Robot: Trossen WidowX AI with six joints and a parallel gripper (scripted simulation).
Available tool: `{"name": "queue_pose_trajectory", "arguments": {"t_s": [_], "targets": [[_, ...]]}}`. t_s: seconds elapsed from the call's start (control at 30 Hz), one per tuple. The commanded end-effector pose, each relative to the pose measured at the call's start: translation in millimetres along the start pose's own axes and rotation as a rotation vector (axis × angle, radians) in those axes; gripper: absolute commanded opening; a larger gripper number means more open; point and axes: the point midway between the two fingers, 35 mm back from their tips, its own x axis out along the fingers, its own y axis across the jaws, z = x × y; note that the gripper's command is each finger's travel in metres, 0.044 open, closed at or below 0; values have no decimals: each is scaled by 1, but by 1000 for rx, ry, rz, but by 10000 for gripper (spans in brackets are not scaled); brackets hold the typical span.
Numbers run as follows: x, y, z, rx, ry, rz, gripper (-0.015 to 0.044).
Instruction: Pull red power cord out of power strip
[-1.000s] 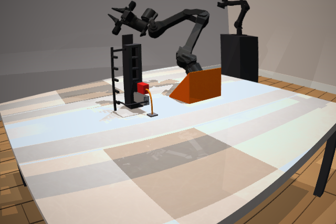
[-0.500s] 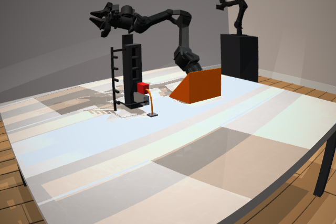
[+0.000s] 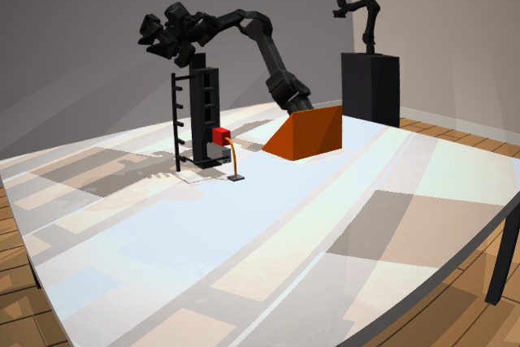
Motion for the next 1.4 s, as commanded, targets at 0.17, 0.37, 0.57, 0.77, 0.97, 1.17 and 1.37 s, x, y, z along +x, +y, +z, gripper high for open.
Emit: {"name": "queue_pose_trajectory", "arguments": {"t_s": [0.17,0.37,0.57,0.77,0.97,1.17,1.37], "targets": [[24,132,-13,43,273,492,160],[-3,213,-34,-89,542,833,160],[-52,259,-57,-364,852,1118,160],[-64,262,-61,-449,921,1169,160],[-64,262,-61,-449,921,1169,160],[-65,261,-62,-449,921,1169,160],[-68,254,-68,-450,921,1169,160]]}}
